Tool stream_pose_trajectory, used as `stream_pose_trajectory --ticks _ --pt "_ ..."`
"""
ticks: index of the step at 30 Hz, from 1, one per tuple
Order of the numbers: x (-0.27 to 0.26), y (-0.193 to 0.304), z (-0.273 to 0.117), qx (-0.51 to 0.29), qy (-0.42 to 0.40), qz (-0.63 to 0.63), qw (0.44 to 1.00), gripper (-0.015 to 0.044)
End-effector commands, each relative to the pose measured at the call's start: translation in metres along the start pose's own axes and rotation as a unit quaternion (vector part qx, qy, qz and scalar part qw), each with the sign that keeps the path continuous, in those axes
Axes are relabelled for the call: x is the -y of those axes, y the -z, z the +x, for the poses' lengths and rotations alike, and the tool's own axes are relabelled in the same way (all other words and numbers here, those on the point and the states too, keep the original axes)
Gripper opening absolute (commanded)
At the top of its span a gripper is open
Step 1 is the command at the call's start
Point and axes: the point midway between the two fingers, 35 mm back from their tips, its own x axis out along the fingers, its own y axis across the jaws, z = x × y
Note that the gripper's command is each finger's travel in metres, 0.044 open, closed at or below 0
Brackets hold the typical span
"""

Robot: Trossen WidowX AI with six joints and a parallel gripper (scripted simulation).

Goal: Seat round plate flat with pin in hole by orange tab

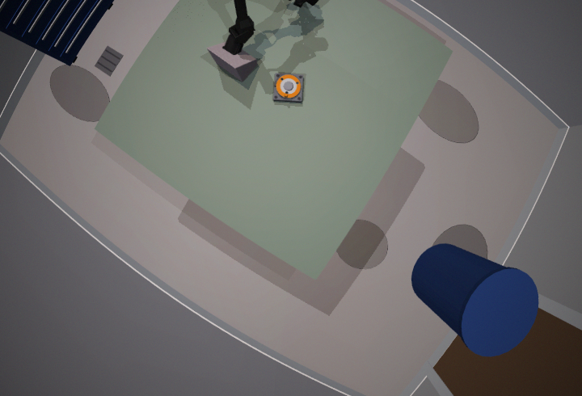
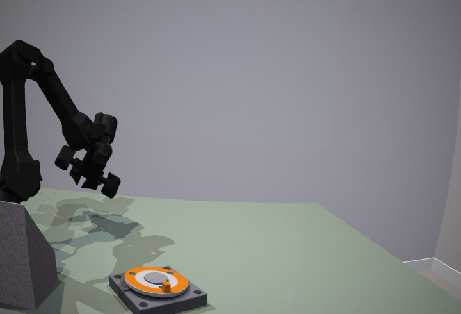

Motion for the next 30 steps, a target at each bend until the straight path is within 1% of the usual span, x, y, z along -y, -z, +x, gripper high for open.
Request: stream_pose_trajectory --ticks 1,3,9,11,17,19,24,25,27,30 --pt "0.059 -0.006 -0.026 -0.008 0.105 0.005 0.994 0.0" --pt "0.068 -0.006 -0.033 -0.004 0.127 0.019 0.992 0.0" --pt "0.143 -0.002 -0.1 -0.023 0.274 0.064 0.959 0.0" --pt "0.152 0.002 -0.111 -0.027 0.29 0.075 0.954 0.0" --pt "0.208 0.061 -0.209 -0.063 0.411 0.199 0.887 0.0" --pt "0.212 0.071 -0.222 -0.067 0.425 0.218 0.876 0.0" --pt "0.218 0.143 -0.309 -0.09 0.487 0.36 0.79 0.0" --pt "0.215 0.157 -0.324 -0.094 0.493 0.386 0.774 0.0" --pt "0.213 0.167 -0.334 -0.097 0.495 0.402 0.764 0.0" --pt "0.198 0.206 -0.374 -0.107 0.494 0.471 0.723 0.0"
